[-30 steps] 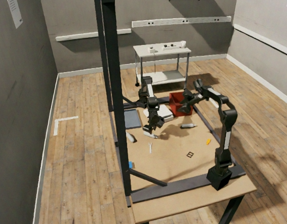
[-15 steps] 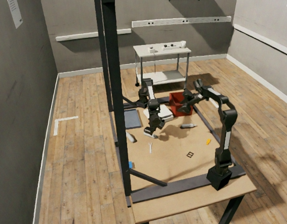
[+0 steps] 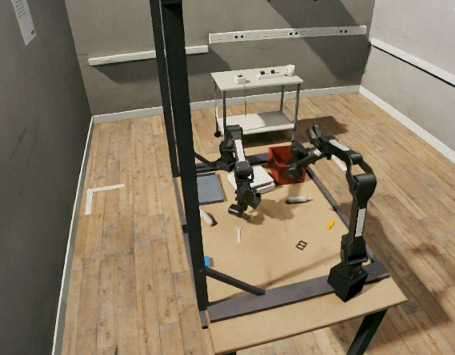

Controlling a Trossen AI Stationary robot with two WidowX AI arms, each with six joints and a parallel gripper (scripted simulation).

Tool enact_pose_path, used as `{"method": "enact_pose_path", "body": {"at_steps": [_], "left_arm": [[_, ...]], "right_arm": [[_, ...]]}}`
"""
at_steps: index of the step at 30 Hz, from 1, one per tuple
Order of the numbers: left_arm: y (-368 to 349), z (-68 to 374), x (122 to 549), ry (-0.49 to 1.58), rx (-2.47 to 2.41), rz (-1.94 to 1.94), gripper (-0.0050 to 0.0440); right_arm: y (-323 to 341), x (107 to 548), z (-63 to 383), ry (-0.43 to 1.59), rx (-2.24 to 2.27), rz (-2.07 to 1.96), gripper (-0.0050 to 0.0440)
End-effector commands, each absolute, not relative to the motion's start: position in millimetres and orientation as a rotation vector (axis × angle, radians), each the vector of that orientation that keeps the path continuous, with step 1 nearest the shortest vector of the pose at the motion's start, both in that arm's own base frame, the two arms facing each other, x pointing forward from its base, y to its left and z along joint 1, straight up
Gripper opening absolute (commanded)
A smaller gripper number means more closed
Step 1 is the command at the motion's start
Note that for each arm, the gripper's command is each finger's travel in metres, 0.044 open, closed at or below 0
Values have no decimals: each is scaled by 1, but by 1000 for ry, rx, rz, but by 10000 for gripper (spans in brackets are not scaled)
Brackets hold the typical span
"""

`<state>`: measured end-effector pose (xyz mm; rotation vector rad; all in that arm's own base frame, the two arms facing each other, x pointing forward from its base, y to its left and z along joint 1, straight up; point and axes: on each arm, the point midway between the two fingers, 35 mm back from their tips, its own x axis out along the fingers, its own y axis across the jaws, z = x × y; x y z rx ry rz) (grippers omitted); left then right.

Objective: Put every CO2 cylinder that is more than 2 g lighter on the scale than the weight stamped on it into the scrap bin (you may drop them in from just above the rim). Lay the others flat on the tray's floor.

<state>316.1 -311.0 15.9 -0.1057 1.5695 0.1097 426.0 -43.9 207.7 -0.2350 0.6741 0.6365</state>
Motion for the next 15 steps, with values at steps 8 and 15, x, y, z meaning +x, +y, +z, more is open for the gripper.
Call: {"method": "enact_pose_path", "body": {"at_steps": [8, 15], "left_arm": [[-314, 10, 318, 1559, -118, 100, 227], [-315, 19, 320, 1544, -129, 87, 191]], "right_arm": [[-44, 426, 220, 648, -252, 629, 440], [-44, 426, 220, 648, -252, 629, 440]]}}
